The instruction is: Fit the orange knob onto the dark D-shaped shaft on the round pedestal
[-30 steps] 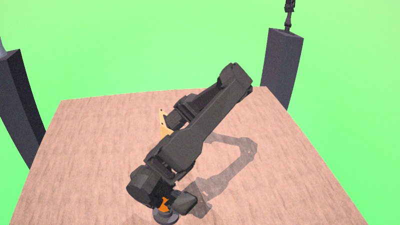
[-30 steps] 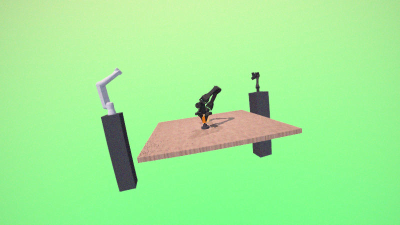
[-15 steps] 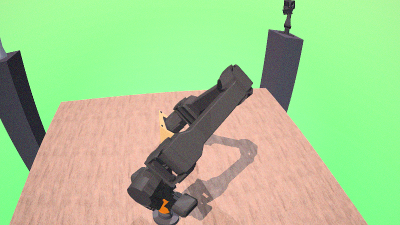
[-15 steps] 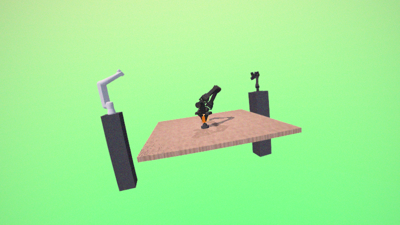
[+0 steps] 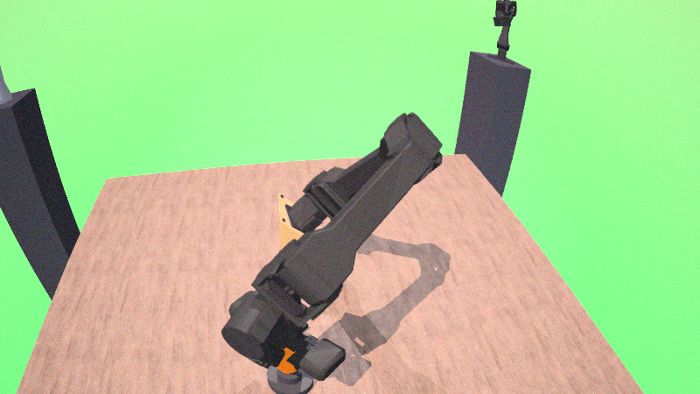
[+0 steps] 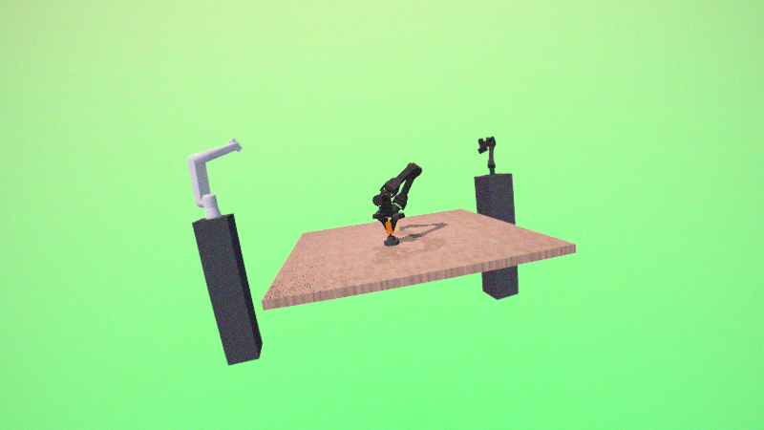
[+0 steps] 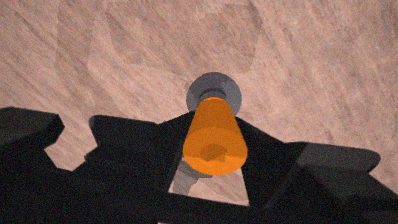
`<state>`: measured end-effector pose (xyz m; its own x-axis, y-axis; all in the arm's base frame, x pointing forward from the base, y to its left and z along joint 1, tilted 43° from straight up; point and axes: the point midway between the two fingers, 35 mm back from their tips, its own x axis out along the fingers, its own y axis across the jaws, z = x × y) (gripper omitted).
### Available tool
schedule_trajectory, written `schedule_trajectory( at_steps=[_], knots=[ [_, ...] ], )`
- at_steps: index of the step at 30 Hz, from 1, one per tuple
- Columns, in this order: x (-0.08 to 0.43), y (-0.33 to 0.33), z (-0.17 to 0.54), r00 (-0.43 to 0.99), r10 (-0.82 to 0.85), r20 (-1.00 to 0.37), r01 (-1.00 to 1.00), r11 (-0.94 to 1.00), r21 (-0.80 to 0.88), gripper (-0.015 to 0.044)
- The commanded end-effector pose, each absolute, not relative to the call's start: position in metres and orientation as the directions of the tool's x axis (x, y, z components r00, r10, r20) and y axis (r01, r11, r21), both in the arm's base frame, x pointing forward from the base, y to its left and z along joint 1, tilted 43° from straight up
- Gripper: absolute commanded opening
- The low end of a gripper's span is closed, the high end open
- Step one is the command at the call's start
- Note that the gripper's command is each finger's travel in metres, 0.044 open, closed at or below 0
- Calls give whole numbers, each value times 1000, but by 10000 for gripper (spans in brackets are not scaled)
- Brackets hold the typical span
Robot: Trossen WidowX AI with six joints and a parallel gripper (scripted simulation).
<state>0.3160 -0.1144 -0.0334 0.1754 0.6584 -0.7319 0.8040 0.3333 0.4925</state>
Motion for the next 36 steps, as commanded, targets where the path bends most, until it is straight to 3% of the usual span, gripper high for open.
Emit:
schedule_trajectory(
  at_steps=[1, 5, 30, 36],
  knots=[
    [317, -117, -33, 177, 655, -734, 840, 288, 459, 0],
    [317, -116, -35, 177, 655, -734, 897, 199, 394, 0],
    [316, -116, -33, 177, 655, -734, 901, 193, 389, 0],
    [317, -117, -34, 177, 655, -734, 959, 51, 277, 0]
  ],
)
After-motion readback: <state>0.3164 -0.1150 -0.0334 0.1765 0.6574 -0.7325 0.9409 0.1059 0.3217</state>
